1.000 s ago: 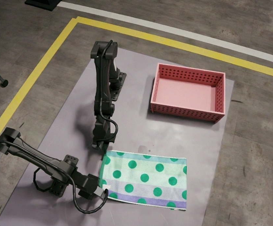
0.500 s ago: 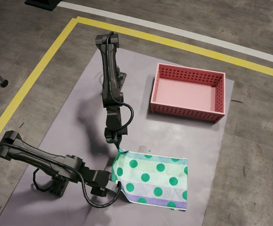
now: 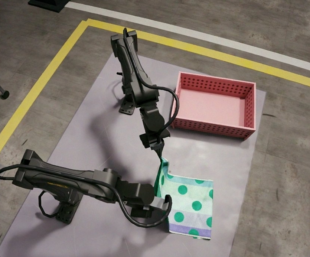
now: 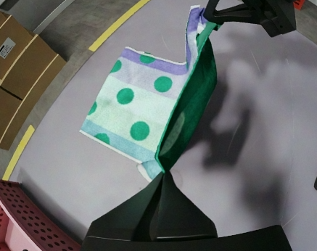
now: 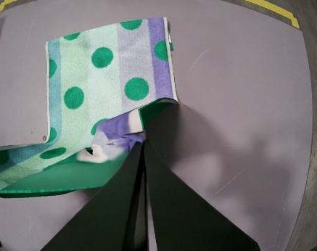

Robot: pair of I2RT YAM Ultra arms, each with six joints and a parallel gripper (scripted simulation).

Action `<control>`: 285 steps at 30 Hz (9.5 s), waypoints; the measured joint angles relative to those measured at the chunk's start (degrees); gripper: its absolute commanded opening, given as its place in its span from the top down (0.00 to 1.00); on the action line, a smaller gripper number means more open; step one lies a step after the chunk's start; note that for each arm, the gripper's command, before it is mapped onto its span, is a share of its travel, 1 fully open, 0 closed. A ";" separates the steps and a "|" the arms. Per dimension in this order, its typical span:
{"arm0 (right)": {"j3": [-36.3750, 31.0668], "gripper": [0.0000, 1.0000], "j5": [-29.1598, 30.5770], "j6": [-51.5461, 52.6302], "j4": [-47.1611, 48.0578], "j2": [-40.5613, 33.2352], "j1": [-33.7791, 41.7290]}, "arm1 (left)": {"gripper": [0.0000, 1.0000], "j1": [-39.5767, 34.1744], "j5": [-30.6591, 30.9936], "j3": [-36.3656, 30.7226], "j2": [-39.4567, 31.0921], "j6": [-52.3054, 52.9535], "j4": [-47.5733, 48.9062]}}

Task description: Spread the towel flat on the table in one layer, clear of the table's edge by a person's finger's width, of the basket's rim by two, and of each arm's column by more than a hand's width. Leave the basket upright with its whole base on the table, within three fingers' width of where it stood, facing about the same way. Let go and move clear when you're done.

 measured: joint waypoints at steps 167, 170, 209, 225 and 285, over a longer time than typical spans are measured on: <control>41.13 1.00 -0.33 0.28 75.54 43.36 6.71 | 1.00 29.35 0.07 34.03 14.43 0.20 22.84; 41.86 1.00 -0.37 0.28 78.23 46.01 5.31 | 1.00 28.61 0.02 31.32 15.93 0.20 29.07; 34.36 1.00 -0.35 0.28 62.77 36.83 1.95 | 1.00 25.07 0.28 30.01 18.12 0.20 31.89; 36.30 1.00 -0.20 0.28 28.50 28.17 1.44 | 1.00 21.49 0.11 28.68 14.62 0.20 13.49; -30.99 1.00 -0.15 0.17 17.29 -8.55 -1.68 | 1.00 -5.03 0.07 -23.82 0.76 0.11 18.12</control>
